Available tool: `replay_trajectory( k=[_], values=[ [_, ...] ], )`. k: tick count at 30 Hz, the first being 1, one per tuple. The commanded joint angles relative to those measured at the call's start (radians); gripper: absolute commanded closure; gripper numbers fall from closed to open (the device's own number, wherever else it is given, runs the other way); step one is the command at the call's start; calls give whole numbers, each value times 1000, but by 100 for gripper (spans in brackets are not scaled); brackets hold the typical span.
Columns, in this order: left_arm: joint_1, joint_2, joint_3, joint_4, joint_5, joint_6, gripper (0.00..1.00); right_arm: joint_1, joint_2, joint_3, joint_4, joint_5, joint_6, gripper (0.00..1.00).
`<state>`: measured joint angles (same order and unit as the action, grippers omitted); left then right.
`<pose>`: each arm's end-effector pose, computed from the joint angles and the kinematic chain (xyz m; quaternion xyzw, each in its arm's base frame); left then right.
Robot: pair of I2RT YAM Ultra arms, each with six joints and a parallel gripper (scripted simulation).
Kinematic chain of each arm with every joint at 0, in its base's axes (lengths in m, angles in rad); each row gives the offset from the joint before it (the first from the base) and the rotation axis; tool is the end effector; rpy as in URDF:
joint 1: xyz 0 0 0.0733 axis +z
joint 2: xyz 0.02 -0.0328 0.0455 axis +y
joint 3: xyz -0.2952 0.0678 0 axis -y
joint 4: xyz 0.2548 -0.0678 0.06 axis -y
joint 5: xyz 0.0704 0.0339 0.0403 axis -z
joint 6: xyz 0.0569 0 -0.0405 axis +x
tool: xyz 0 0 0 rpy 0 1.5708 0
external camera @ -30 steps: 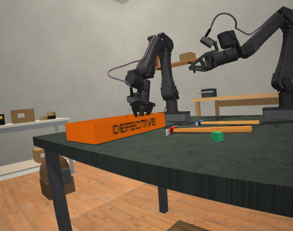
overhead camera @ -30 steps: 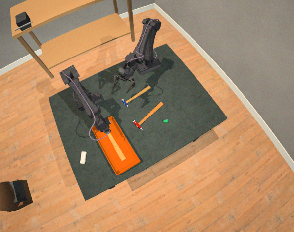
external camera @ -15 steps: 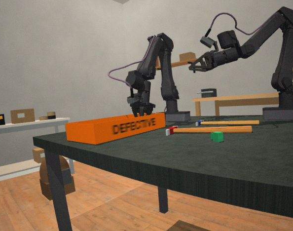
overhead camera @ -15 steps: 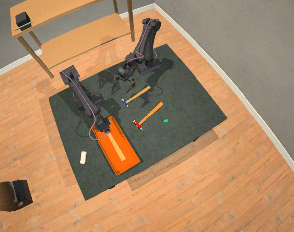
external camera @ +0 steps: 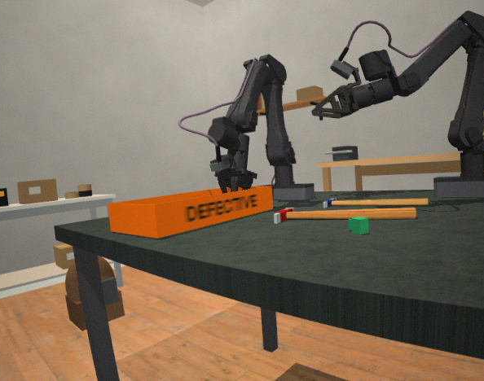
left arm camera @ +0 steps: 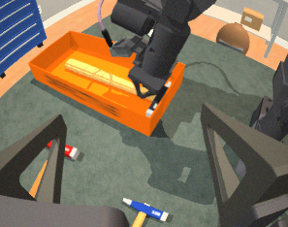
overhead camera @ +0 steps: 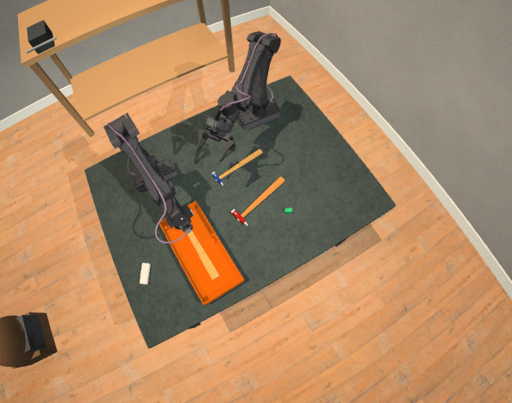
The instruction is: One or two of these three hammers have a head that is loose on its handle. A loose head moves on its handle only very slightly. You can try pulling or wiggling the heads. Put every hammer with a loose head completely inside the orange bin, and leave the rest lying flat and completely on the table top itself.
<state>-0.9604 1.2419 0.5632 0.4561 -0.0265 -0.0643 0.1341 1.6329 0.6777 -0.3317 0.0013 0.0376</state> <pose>0.1654 -0.2318 0.2566 0.3310 0.7077 -0.2969 0.5491 0.2673 0.0371 0.1178 -0.0477 0.9888 0.0115 0.1410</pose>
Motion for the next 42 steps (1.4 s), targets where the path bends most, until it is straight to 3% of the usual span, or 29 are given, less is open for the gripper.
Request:
replay_trajectory(
  k=[1, 3, 5, 7, 27, 30, 31, 36, 42],
  values=[
    [-3, 11, 11, 21, -10, -3, 0, -4, 16, -15, 61, -7, 0, 85],
    [-3, 11, 11, 21, -10, -3, 0, -4, 16, -15, 61, -7, 0, 62],
    [-3, 11, 11, 21, -10, -3, 0, -4, 16, -15, 61, -7, 0, 62],
    [-3, 11, 11, 21, -10, -3, 0, -5, 6, -15, 63, -6, 0, 43],
    [-3, 11, 11, 21, -10, -3, 0, -9, -117, 31, -55, -6, -4, 41],
    [-3, 11, 11, 21, -10, -3, 0, -9, -148, 36, -91, -5, 0, 7],
    [-3, 11, 11, 21, -10, -3, 0, -8, -168, 41, -115, -4, 0, 0],
    [-3, 11, 11, 21, -10, -3, 0, -7, -265, 76, -246, -4, 1, 0],
    [-3, 11, 11, 21, -10, -3, 0, -1, -253, 56, -259, -5, 2, 0]
  ],
)
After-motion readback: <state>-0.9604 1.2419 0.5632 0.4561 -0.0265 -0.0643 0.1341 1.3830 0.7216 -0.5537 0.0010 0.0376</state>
